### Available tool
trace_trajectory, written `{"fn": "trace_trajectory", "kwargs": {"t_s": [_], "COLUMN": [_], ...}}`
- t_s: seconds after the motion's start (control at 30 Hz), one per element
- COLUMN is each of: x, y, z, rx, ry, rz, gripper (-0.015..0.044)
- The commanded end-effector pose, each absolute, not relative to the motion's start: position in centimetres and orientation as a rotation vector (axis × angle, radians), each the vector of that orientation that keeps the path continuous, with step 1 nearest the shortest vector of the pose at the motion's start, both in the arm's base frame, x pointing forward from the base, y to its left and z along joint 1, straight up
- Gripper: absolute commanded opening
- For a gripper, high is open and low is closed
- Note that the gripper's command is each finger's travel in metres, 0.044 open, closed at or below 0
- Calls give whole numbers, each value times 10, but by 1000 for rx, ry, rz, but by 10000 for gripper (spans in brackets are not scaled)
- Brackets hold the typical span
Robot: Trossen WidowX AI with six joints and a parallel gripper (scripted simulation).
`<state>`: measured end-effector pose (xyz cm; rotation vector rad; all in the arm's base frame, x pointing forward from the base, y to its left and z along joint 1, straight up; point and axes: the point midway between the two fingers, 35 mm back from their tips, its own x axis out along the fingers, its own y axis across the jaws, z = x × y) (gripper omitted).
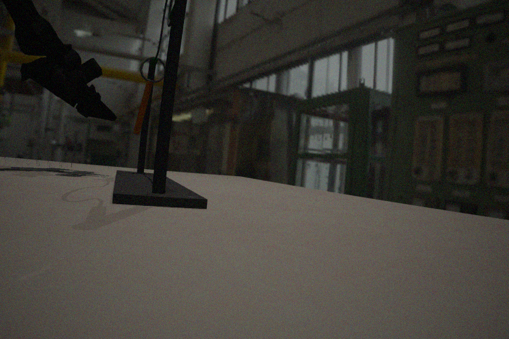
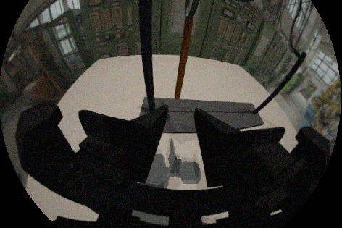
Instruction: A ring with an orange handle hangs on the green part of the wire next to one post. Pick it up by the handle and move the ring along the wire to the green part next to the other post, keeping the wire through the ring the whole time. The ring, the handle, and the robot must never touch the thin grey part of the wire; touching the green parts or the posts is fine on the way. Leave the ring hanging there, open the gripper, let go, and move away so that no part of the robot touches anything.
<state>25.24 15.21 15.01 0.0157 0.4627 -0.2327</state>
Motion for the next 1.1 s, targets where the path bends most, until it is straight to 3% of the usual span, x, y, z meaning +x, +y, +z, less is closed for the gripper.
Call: {"fn": "trace_trajectory", "kwargs": {"t_s": [0.0,0.2,0.57,1.07], "x": [253,253,213,213], "y": [152,152,161,161], "z": [152,152,172,172], "rx": [21,21,14,14], "ry": [458,458,458,458], "rz": [-236,-236,-230,-230], "gripper": [160,160,440,440]}}
